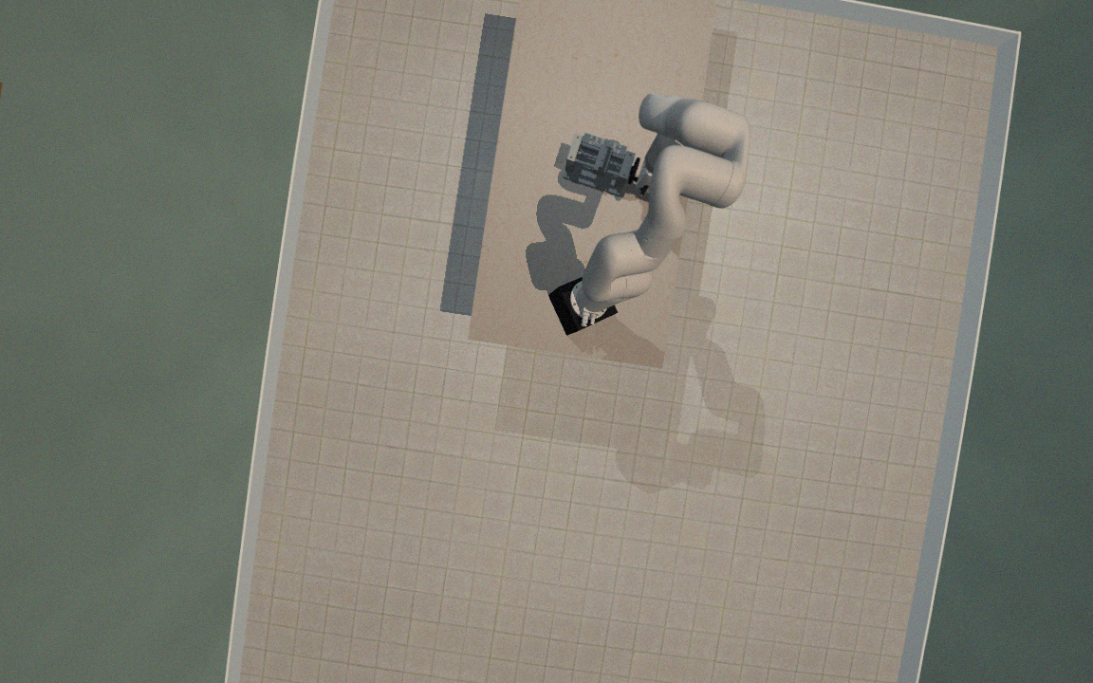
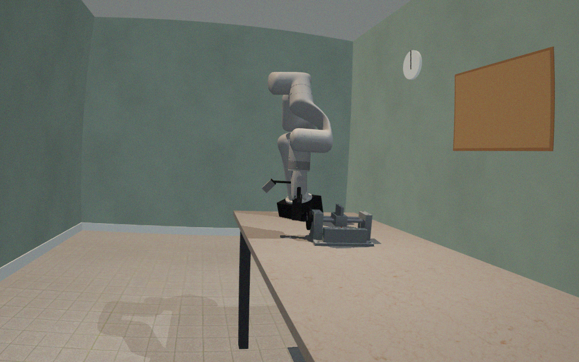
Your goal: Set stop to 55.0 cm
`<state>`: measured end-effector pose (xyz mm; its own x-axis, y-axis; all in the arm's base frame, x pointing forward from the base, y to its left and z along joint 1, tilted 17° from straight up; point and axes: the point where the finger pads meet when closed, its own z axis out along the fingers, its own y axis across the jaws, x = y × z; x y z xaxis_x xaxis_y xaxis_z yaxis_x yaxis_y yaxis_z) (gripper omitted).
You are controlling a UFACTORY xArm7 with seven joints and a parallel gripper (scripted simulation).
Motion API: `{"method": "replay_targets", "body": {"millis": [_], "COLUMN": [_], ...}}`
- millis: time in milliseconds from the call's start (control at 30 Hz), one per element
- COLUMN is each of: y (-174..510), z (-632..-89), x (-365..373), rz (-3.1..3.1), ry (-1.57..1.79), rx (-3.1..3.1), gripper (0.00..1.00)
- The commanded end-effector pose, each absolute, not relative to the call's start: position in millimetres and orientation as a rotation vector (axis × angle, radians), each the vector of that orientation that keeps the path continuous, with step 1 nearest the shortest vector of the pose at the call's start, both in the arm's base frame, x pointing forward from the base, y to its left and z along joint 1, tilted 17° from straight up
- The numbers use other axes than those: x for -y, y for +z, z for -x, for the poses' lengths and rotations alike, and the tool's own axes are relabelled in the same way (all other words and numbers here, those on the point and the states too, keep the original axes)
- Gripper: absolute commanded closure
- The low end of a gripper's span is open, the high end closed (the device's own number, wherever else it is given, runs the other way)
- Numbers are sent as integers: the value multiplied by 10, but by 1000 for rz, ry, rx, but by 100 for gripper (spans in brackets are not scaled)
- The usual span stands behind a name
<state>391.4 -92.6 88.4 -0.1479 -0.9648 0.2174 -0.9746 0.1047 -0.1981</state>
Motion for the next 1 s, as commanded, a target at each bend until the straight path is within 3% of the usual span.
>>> {"method": "replay_targets", "body": {"millis": [0,967], "y": [974,1127], "z": [-3942,-4279], "x": [907,925], "rz": [-2030,-2030], "ry": [462,462], "rx": [2311,2311], "gripper": [94,94]}}
